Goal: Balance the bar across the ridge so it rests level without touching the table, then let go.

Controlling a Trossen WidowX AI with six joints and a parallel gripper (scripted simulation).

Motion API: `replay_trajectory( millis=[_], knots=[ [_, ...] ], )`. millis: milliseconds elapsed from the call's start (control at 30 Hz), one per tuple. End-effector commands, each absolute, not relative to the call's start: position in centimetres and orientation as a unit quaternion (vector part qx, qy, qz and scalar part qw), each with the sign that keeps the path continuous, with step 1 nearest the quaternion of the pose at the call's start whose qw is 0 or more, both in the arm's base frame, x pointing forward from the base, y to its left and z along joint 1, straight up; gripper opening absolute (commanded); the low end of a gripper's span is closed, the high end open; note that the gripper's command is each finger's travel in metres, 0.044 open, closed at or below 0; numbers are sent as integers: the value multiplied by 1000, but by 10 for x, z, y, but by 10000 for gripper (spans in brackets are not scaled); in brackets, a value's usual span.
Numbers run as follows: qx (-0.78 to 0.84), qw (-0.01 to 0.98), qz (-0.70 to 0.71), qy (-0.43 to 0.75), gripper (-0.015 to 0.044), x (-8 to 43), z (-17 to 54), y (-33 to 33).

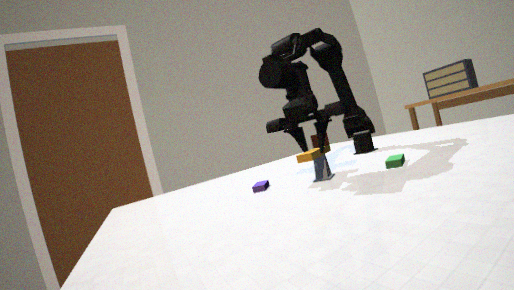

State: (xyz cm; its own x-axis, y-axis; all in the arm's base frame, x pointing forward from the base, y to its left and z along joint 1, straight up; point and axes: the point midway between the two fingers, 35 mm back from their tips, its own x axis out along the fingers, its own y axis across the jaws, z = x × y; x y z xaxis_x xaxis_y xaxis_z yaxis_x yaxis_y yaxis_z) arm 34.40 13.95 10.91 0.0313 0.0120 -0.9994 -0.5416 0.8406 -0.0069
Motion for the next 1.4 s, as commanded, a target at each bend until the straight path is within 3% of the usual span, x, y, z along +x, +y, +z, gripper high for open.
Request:
replay_trajectory(
  millis=[0, 1367],
  knots=[
    [-198, 689, 200, 668, 0, 344, 106, 140],
    [-199, 690, 201, 667, 0, 344, 109, 140]
  ],
)
